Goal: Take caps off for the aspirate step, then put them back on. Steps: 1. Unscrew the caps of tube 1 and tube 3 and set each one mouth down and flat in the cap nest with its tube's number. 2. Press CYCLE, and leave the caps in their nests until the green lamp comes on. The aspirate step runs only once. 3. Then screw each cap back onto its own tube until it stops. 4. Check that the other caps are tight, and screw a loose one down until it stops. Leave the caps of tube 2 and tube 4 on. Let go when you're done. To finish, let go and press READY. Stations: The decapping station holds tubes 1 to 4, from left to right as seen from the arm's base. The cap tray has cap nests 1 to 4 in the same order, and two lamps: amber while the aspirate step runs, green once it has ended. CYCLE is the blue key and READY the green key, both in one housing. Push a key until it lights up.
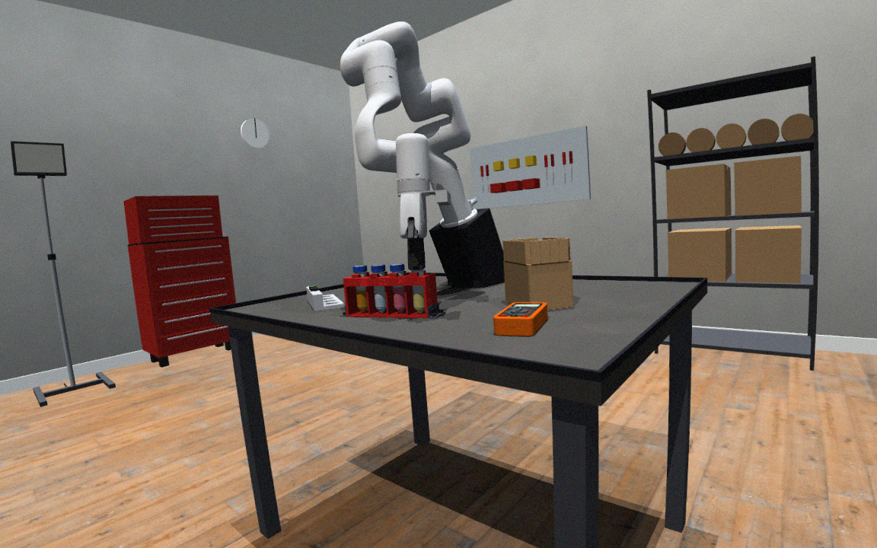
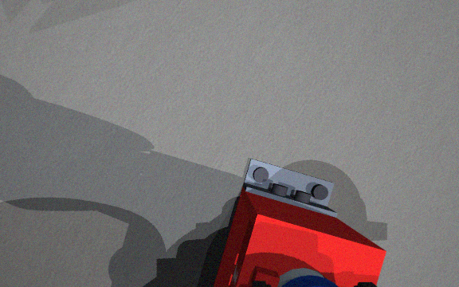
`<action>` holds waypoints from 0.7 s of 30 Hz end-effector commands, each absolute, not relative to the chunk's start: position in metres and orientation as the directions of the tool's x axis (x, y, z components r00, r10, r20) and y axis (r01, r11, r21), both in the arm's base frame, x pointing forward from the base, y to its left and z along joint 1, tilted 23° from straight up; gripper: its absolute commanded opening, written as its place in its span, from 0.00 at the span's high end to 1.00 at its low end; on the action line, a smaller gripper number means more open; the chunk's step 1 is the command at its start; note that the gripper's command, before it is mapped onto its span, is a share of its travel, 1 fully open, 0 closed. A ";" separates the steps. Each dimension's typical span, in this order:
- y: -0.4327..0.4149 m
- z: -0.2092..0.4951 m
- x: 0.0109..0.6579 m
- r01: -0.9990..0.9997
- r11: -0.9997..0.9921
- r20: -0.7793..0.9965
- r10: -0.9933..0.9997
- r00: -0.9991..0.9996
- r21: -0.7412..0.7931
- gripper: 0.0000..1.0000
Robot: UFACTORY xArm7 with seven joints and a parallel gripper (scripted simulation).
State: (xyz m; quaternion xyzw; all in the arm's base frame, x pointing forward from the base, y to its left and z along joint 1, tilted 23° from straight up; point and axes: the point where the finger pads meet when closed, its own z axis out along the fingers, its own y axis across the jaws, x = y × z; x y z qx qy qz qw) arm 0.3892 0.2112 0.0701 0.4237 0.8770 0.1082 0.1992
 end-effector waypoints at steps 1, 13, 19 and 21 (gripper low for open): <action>0.212 0.072 0.390 0.561 0.785 -0.302 0.619 -0.725 0.262 1.00; 0.212 0.072 0.390 0.347 0.922 -0.361 0.386 -0.849 0.171 1.00; 0.212 0.072 0.390 0.347 0.922 -0.361 0.386 -0.849 0.171 0.54; 0.212 0.072 0.390 0.347 0.922 -0.361 0.386 -0.849 0.171 0.54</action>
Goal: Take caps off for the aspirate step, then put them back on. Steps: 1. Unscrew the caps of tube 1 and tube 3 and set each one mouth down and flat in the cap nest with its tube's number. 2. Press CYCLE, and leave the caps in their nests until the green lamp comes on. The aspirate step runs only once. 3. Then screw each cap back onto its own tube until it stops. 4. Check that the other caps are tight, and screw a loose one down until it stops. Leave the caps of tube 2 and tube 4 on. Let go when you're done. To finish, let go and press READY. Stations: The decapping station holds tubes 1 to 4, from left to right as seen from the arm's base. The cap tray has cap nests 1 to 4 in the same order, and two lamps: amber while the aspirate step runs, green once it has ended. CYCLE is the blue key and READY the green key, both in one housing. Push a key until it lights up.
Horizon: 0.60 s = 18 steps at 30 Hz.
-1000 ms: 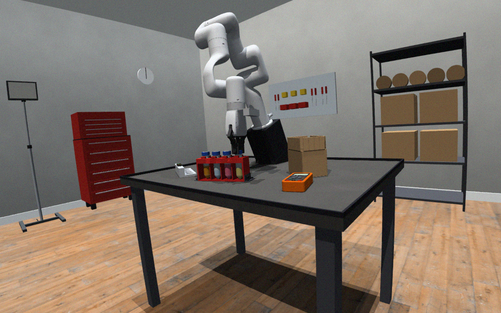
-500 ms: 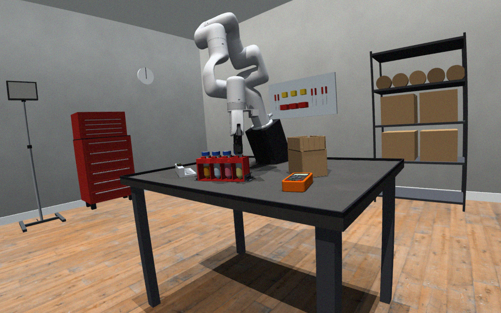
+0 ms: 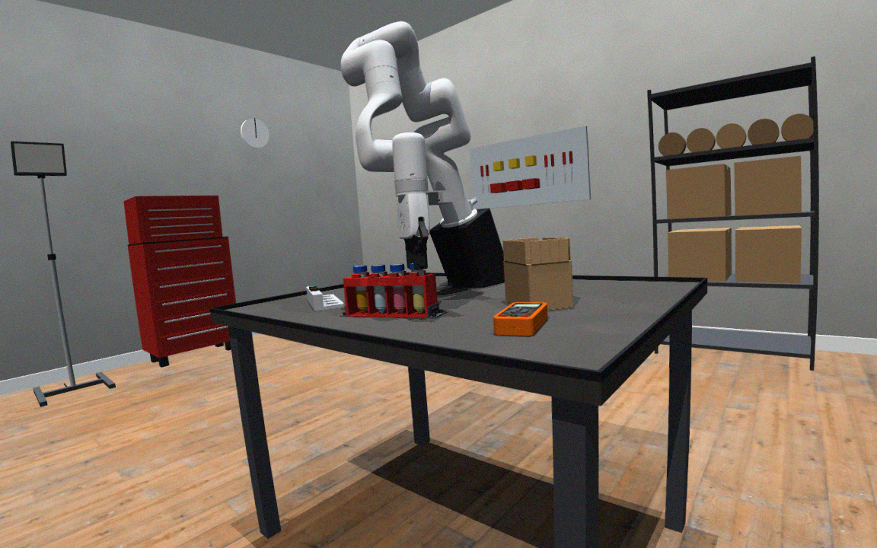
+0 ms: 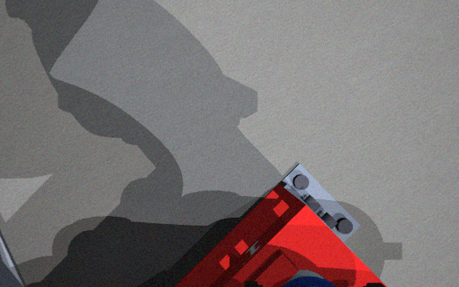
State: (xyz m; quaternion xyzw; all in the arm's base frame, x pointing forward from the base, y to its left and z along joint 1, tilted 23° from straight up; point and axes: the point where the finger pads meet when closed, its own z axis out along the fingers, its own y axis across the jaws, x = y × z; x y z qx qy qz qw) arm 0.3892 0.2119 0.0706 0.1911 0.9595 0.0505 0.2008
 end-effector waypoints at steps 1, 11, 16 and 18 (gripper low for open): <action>0.212 0.072 0.390 0.347 0.922 -0.361 0.386 -0.849 0.171 0.54; 0.212 0.072 0.390 0.626 0.725 -0.276 0.689 -0.670 0.288 0.54; 0.212 0.072 0.390 0.794 0.494 -0.179 0.869 -0.461 0.355 0.54; 0.212 0.072 0.390 0.841 0.391 -0.137 0.920 -0.367 0.373 0.54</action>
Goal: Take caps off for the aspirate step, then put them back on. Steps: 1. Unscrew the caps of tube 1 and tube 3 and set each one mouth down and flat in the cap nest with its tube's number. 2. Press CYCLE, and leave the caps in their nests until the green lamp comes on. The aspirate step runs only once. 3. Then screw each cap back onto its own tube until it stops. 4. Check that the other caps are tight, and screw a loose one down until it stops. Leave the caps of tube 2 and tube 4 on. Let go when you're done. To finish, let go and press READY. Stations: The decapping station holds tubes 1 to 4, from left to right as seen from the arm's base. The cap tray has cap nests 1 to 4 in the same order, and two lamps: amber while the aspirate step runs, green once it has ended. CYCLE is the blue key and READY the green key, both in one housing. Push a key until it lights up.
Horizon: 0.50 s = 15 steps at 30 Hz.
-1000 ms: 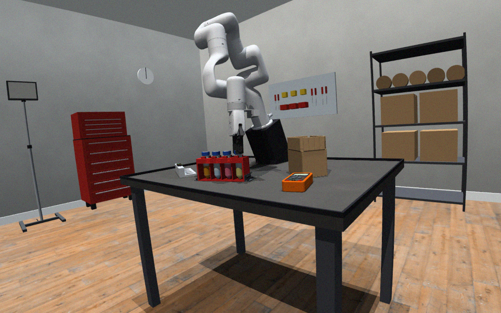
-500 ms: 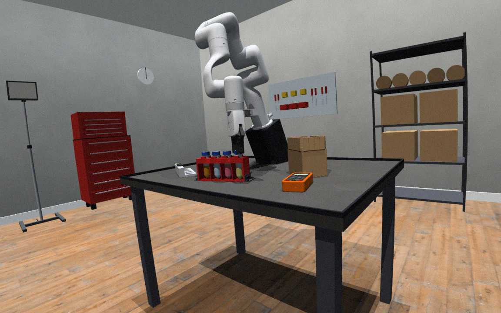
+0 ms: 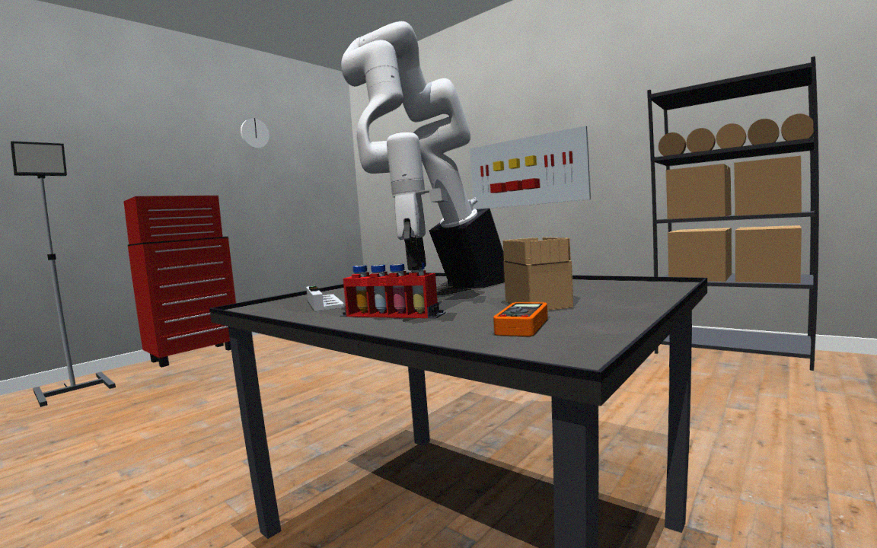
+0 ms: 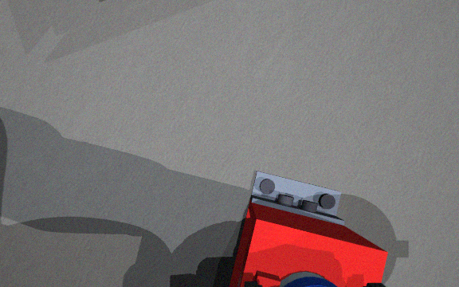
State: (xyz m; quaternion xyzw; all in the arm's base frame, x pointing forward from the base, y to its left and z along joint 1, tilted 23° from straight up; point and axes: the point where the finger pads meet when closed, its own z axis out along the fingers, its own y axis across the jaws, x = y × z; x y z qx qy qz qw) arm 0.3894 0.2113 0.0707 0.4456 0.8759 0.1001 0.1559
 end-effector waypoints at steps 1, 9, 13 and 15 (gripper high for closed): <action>0.212 0.072 0.390 0.861 0.338 -0.115 0.941 -0.319 0.380 0.54; 0.212 0.072 0.390 0.918 -0.045 0.039 0.999 0.032 0.395 0.54; 0.212 0.072 0.390 0.888 -0.264 0.125 0.964 0.233 0.376 0.54; 0.212 0.072 0.390 0.858 -0.367 0.165 0.930 0.328 0.360 0.54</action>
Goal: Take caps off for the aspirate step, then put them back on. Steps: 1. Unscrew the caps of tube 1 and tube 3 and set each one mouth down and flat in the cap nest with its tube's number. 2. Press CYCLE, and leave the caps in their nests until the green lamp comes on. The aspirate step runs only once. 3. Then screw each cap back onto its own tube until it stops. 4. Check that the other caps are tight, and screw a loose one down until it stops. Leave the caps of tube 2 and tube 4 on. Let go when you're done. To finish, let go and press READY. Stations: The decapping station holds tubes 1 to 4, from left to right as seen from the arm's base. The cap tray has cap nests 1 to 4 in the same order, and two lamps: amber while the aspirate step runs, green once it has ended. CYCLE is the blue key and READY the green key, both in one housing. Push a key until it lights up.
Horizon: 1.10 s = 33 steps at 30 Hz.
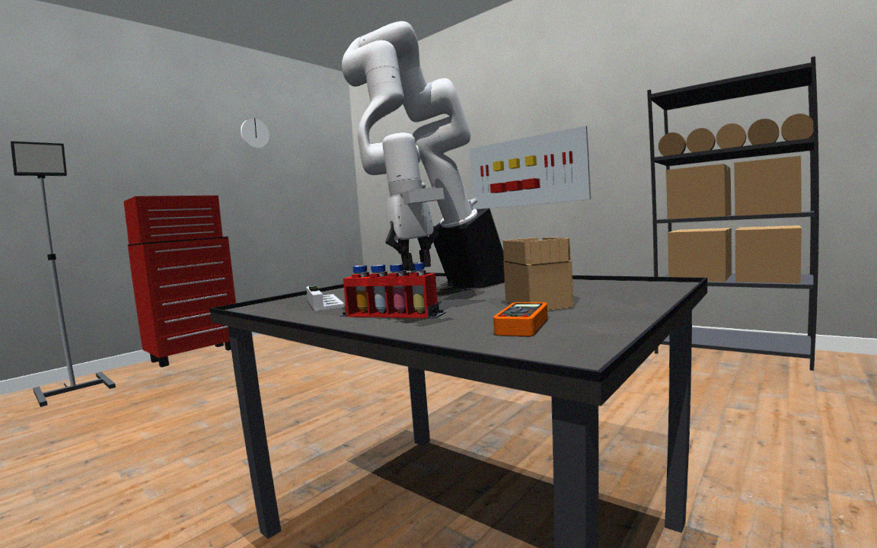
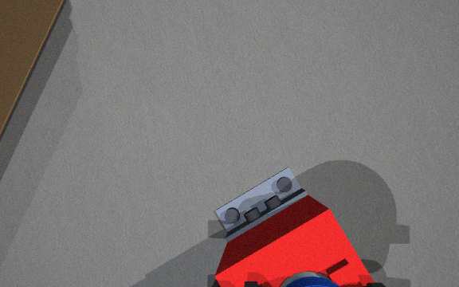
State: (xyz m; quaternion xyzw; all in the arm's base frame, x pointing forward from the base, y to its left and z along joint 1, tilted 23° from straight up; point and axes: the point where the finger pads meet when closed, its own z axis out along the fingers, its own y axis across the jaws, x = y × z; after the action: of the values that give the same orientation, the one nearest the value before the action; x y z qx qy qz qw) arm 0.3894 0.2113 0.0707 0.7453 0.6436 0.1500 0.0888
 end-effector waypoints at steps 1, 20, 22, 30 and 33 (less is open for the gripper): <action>0.212 0.072 0.390 0.849 -0.386 0.171 0.922 0.347 0.361 0.54; 0.212 0.072 0.390 0.849 -0.386 0.171 0.922 0.347 0.361 1.00; 0.212 0.072 0.390 0.849 -0.386 0.171 0.922 0.347 0.361 1.00; 0.212 0.072 0.390 0.916 -0.046 0.037 0.999 0.034 0.398 1.00; 0.212 0.072 0.390 0.911 0.103 -0.023 0.994 -0.103 0.399 1.00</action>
State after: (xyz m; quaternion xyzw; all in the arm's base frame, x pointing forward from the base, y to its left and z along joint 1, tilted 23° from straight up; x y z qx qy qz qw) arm 0.3891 0.2114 0.0706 0.7147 0.6662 0.1605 0.1402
